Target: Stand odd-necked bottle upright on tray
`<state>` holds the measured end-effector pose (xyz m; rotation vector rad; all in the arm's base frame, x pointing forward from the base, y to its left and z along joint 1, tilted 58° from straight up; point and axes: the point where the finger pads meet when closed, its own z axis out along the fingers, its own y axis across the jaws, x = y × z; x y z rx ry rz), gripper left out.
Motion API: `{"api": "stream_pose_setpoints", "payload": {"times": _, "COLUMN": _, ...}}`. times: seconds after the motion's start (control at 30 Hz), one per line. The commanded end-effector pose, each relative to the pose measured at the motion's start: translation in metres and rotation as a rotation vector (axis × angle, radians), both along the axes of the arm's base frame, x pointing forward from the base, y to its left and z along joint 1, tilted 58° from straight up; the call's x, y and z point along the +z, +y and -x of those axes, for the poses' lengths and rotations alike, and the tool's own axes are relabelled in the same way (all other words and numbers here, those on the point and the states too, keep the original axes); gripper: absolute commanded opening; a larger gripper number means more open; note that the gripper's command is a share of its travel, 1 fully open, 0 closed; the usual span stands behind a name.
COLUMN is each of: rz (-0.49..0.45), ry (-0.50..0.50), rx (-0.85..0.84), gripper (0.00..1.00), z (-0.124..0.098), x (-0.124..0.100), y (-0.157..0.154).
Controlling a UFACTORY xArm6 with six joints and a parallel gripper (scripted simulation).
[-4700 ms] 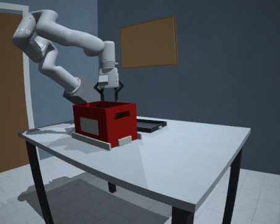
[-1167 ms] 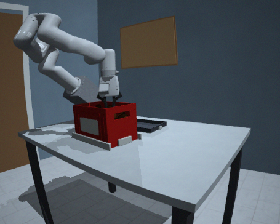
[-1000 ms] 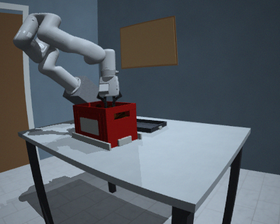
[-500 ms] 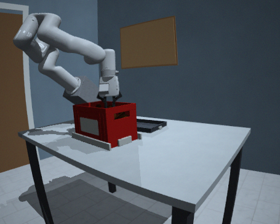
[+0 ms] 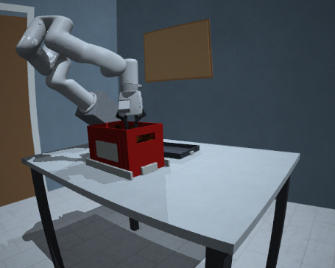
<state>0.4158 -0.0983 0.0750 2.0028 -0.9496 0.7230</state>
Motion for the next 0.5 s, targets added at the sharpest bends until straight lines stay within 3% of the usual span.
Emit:
{"api": "stream_pose_setpoints", "payload": {"times": 0.0, "rz": -0.001, "ry": -0.002, "rx": 0.002, "gripper": 0.0, "z": -0.0007, "x": 0.0008, "y": 0.0012}}
{"api": "stream_pose_setpoints", "payload": {"times": 0.47, "rz": -0.001, "ry": -0.002, "rx": 0.002, "gripper": 0.0, "z": 0.0006, "x": 0.0048, "y": 0.0073}}
